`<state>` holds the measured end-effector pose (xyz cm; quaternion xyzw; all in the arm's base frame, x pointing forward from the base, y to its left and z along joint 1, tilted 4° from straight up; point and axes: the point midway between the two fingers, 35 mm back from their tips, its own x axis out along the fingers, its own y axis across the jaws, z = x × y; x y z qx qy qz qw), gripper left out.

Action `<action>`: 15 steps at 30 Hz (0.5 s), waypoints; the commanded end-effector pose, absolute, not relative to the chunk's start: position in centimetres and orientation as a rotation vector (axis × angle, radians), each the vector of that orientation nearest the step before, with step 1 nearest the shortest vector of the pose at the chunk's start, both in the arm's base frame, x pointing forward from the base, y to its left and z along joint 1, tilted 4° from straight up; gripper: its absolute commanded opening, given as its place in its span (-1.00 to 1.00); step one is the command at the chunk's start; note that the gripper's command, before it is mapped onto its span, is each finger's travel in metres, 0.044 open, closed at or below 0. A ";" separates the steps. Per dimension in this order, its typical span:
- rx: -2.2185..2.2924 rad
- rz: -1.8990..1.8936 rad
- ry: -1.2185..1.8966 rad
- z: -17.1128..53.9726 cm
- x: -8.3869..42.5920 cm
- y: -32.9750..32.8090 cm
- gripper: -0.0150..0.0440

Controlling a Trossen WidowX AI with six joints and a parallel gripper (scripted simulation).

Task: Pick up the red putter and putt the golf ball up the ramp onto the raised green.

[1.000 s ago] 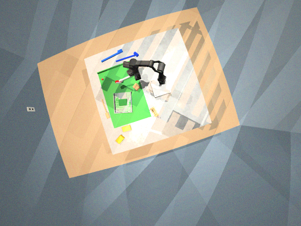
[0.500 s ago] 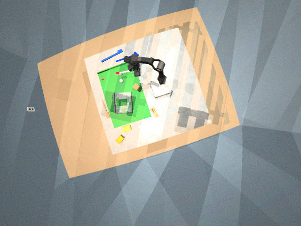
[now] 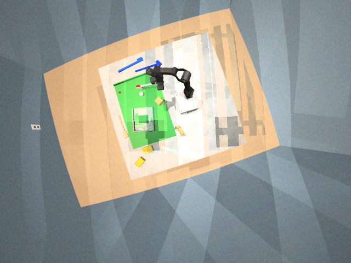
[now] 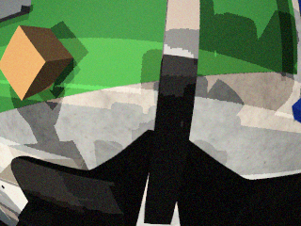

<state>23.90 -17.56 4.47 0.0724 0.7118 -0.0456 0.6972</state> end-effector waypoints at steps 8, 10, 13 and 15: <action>0.164 -0.108 1.586 2.7 23.9 -17.5 -0.49; 0.164 -0.108 1.586 2.4 23.9 -17.5 -0.49; 0.164 -0.108 1.586 1.9 23.9 -17.5 -0.49; 0.164 -0.108 1.586 1.6 23.9 -17.5 -0.49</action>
